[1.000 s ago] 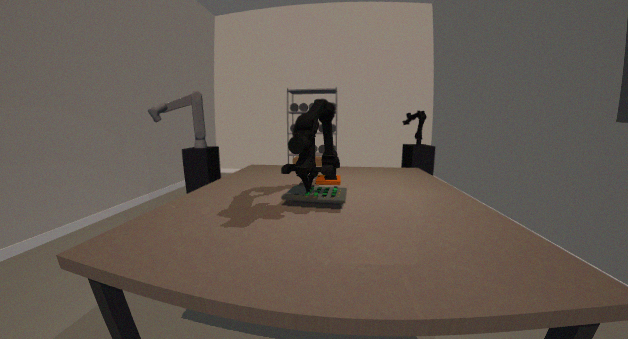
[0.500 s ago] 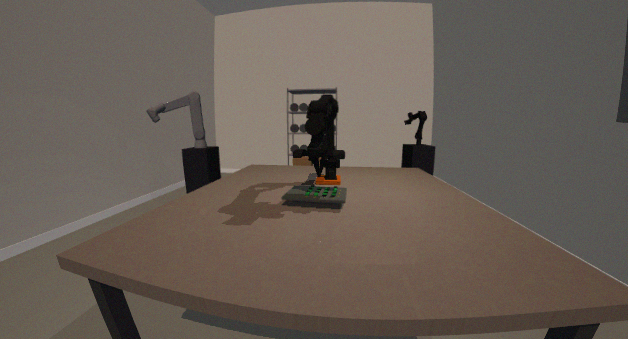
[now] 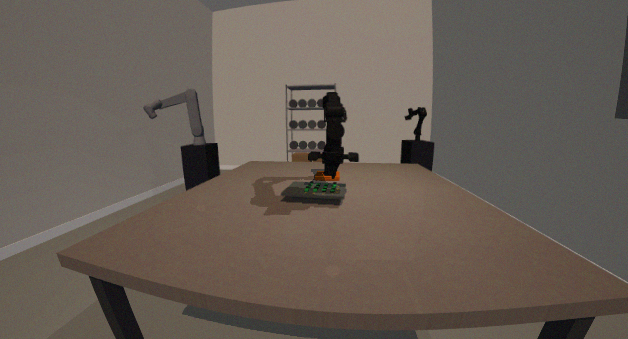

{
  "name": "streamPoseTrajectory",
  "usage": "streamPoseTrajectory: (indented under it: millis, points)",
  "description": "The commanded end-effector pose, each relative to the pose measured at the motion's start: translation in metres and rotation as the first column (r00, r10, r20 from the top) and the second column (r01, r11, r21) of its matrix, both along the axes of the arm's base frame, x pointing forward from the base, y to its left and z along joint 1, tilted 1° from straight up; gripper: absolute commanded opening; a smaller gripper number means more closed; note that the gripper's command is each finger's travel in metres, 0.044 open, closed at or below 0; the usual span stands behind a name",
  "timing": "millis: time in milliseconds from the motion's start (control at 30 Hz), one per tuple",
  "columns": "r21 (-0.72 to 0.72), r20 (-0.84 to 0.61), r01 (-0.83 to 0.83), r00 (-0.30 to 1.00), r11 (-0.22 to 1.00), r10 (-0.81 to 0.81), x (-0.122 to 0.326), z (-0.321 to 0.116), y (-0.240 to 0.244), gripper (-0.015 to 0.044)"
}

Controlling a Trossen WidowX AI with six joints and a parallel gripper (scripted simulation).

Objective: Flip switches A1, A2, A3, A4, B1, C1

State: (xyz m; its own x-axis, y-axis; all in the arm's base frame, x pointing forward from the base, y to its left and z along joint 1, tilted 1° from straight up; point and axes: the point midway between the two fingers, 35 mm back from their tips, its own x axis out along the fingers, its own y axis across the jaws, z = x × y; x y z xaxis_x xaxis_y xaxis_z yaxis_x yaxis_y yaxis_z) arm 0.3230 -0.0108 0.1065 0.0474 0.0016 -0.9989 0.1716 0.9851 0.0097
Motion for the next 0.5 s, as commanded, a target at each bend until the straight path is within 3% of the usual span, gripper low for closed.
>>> streamPoseTrajectory:
  millis: [0,467]
  points:
    - [0.002,-0.003,0.003,1.0,1.0,-0.003,0.0,-0.006,0.002,0.0]
    - [0.002,-0.003,0.003,1.0,1.0,-0.003,0.001,-0.023,0.002,0.0]
